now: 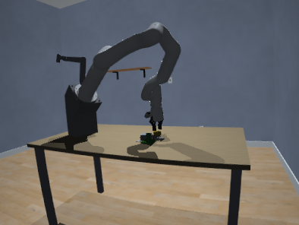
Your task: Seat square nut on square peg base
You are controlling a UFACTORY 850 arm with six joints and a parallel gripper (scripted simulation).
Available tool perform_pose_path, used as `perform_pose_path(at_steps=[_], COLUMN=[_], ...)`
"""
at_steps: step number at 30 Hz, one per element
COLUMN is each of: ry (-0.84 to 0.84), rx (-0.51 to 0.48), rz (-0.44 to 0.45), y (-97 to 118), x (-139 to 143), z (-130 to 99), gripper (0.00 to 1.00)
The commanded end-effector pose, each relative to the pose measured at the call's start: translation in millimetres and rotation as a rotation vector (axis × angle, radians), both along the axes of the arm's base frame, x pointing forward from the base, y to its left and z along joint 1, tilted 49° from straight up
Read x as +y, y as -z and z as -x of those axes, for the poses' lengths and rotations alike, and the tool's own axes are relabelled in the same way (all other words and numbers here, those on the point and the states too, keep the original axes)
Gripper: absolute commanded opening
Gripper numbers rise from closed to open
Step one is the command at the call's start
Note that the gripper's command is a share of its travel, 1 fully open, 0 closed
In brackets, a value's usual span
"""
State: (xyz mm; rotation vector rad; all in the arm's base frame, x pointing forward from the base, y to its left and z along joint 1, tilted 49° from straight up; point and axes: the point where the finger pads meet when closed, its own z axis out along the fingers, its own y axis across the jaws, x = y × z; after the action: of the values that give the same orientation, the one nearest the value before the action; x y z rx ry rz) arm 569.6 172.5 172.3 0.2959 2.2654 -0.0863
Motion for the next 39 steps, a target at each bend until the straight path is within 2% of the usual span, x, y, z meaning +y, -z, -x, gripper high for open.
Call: perform_pose_path(at_steps=[1, 13, 14, 39], ry=[-0.001, -0.001, -0.001, -0.001], rx=[-0.001, 0.0, 0.0, 0.0], rz=[-0.001, -0.002, -0.002, -0.002], y=[12.0, 20.9, 20.9, 20.7], x=[-2.5, -5.1, -5.1, -5.1], z=[-13.9, -22.6, -22.6, -22.3], gripper=[0.6, 0.6, 0.0, 0.0])
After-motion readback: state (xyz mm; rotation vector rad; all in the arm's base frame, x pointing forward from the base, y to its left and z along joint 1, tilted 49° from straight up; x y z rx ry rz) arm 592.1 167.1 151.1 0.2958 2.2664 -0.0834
